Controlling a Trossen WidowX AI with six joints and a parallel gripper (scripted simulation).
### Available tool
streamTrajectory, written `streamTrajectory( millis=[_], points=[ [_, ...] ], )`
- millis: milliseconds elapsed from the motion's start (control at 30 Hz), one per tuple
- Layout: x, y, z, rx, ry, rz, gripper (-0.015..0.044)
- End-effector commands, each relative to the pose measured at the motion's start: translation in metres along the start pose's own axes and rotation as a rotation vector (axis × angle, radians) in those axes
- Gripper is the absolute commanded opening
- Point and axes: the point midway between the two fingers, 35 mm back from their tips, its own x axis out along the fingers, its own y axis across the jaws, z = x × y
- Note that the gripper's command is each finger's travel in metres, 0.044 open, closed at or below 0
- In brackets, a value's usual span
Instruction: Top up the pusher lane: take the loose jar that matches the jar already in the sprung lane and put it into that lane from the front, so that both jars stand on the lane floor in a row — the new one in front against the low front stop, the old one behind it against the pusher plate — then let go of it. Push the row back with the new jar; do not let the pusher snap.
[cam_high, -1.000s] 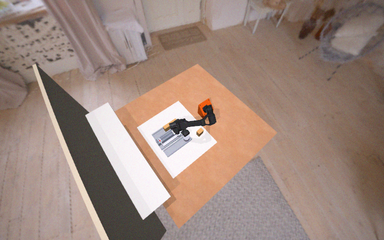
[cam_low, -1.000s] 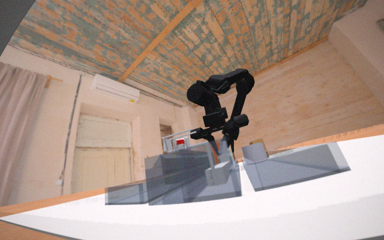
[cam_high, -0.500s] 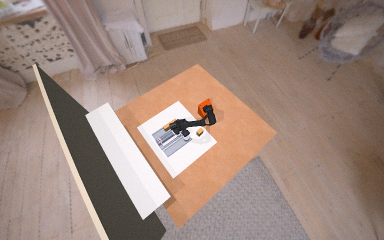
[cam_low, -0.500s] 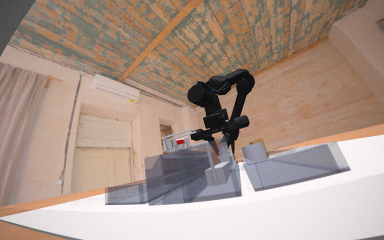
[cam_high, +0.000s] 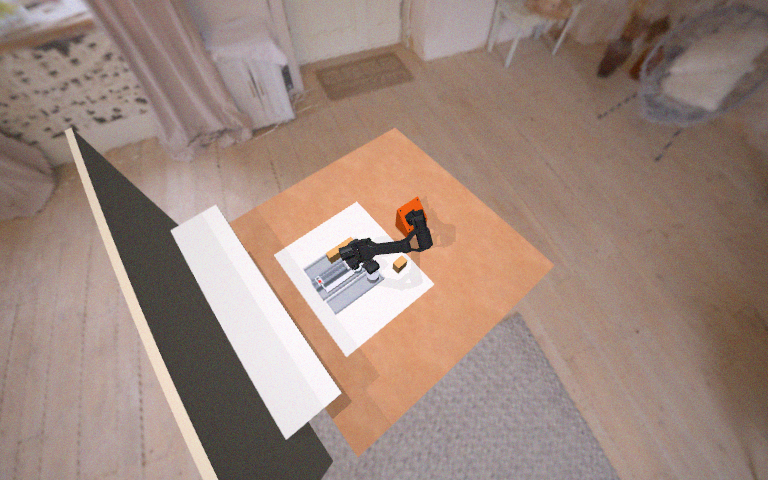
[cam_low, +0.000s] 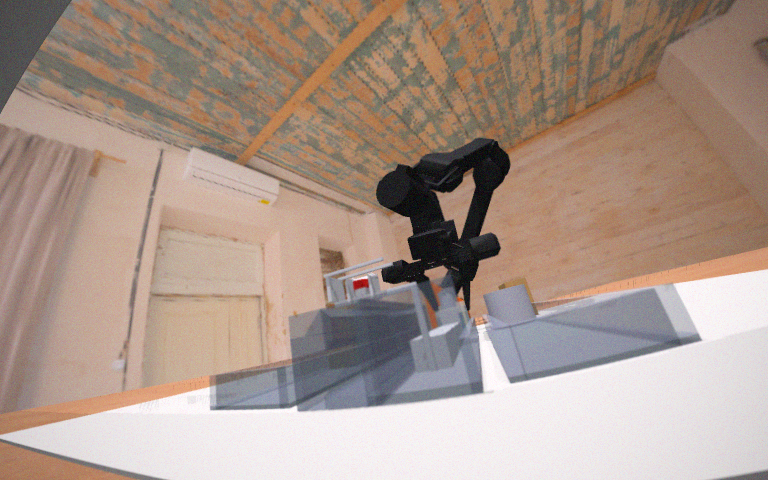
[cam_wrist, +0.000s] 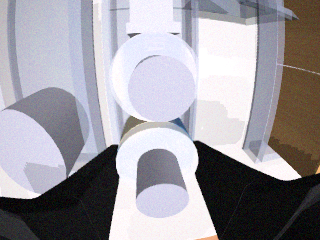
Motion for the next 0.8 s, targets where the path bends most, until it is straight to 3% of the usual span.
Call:
streamTrajectory(
  millis=[0,767],
  points=[
    [0.0006,0.0012,0.0044,-0.009,-0.015,0.005,0.0],
    [0.0071,0.0019,0.0027,-0.009,-0.015,0.006,0.0]
  ],
)
